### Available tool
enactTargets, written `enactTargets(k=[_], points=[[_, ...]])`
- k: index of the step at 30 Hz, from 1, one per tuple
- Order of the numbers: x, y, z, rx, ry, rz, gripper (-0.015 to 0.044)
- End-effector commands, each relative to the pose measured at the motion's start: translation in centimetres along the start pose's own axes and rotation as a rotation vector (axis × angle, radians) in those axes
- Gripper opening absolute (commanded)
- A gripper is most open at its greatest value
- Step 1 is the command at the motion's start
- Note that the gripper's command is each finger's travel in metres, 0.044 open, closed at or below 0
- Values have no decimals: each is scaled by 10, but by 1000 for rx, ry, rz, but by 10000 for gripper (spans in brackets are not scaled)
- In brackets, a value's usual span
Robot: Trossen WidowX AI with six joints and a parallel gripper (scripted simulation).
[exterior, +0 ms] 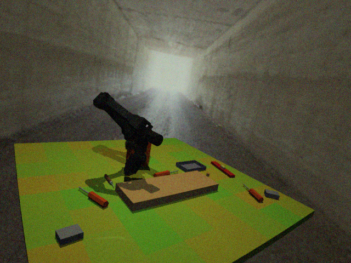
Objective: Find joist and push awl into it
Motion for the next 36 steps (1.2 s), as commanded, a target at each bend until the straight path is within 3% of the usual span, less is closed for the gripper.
enactTargets(k=[1,36], points=[[3,1,1,-1,22,-4,0],[22,2,-5,-36,186,3,0]])
Point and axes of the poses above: the point midway between the two fingers, 35 mm back from their tips, its own z axis back along the fingers, its own y axis across the jaws, x = y × z, the point moved 9 cm from there along z, back along the fingers, and after that the axes turned 6 degrees about -z, right-handed, at the moved point
